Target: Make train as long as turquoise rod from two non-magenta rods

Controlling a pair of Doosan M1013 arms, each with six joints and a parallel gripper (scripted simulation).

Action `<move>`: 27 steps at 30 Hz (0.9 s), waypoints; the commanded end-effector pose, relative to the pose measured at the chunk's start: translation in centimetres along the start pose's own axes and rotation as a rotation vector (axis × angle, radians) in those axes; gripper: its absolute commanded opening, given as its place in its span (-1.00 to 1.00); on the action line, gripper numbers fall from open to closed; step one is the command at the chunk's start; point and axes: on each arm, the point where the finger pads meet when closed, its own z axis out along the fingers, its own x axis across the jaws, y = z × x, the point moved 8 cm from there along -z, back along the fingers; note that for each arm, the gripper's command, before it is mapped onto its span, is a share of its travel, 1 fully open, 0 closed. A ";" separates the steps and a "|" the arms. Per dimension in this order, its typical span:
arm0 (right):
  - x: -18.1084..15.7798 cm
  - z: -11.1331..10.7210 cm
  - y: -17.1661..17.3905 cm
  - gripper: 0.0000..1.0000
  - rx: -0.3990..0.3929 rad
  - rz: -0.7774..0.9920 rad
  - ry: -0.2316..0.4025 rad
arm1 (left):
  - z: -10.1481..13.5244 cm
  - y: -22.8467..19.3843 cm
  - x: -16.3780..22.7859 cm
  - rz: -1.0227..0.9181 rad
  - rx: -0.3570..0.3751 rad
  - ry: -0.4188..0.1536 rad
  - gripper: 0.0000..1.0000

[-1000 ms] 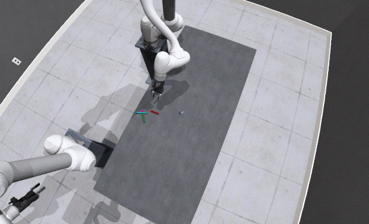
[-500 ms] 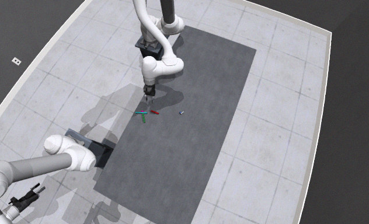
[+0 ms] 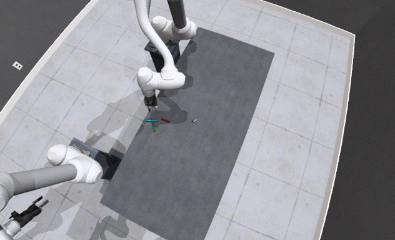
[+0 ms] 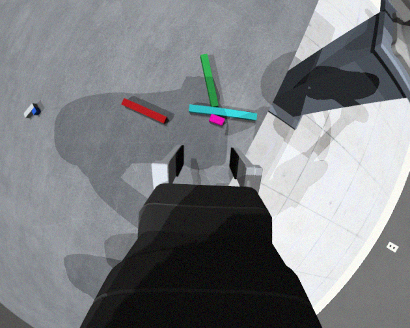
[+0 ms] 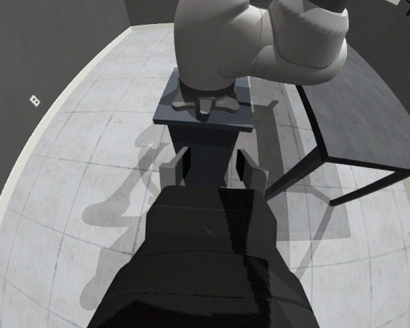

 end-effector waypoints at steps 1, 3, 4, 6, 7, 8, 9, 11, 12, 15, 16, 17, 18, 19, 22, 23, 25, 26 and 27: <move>0.0 0.0 0.0 1.00 -0.001 0.000 0.000 | 0.2 -1.0 2.1 -0.070 -0.031 -0.031 1.00; 0.0 0.0 0.0 1.00 -0.001 0.000 0.000 | 0.3 -1.3 2.6 -0.086 -0.038 -0.035 1.00; 0.0 0.0 0.0 1.00 -0.001 0.000 0.000 | 0.3 -1.3 2.6 -0.086 -0.038 -0.035 1.00; 0.0 0.0 0.0 1.00 -0.001 0.000 0.000 | 0.6 -2.2 4.4 -0.150 -0.066 -0.051 1.00; 0.0 0.0 0.0 1.00 -0.001 0.000 0.000 | 0.7 -2.4 4.8 -0.162 -0.071 -0.055 1.00; 0.0 0.0 0.0 1.00 -0.001 0.000 0.000 | 0.8 -2.6 5.3 -0.179 -0.078 -0.060 1.00; 0.0 0.0 0.0 1.00 -0.001 0.000 0.000 | 0.9 -2.8 5.8 -0.196 -0.085 -0.065 1.00; 0.0 0.0 0.0 1.00 -0.001 0.000 0.000 | 1.1 -3.5 6.9 -0.236 -0.102 -0.075 1.00; 0.0 0.0 0.0 1.00 -0.001 0.000 0.000 | 1.2 -3.8 7.5 -0.257 -0.111 -0.081 1.00; 0.0 0.0 0.0 1.00 -0.001 0.000 0.000 | 1.4 -4.4 8.9 -0.304 -0.131 -0.094 1.00; 0.0 0.0 0.0 1.00 -0.001 0.000 0.000 | 1.5 -4.6 9.2 -0.314 -0.135 -0.097 1.00; 0.0 0.0 0.0 1.00 -0.001 0.000 0.000 | 1.5 -4.7 9.4 -0.322 -0.138 -0.100 1.00; 0.0 0.0 0.0 1.00 -0.001 0.000 0.000 | 1.5 -4.7 9.6 -0.328 -0.140 -0.102 1.00; 0.0 0.0 0.0 1.00 -0.001 0.000 0.000 | 1.6 -4.8 9.7 -0.331 -0.141 -0.103 1.00; 0.0 0.0 0.0 1.00 -0.001 0.000 0.000 | 1.6 -4.8 9.8 -0.334 -0.142 -0.104 1.00; 0.0 0.0 0.0 1.00 -0.001 0.000 0.000 | 1.6 -4.8 9.8 -0.335 -0.143 -0.104 1.00; 0.0 0.0 0.0 1.00 -0.001 0.000 0.000 | 1.6 -4.8 9.8 -0.335 -0.143 -0.104 1.00; 0.0 0.0 0.0 1.00 -0.001 0.000 0.000 | 1.6 -4.8 9.8 -0.335 -0.143 -0.104 1.00; 0.0 0.0 0.0 1.00 -0.001 0.000 0.000 | 1.6 -4.8 9.8 -0.335 -0.143 -0.104 1.00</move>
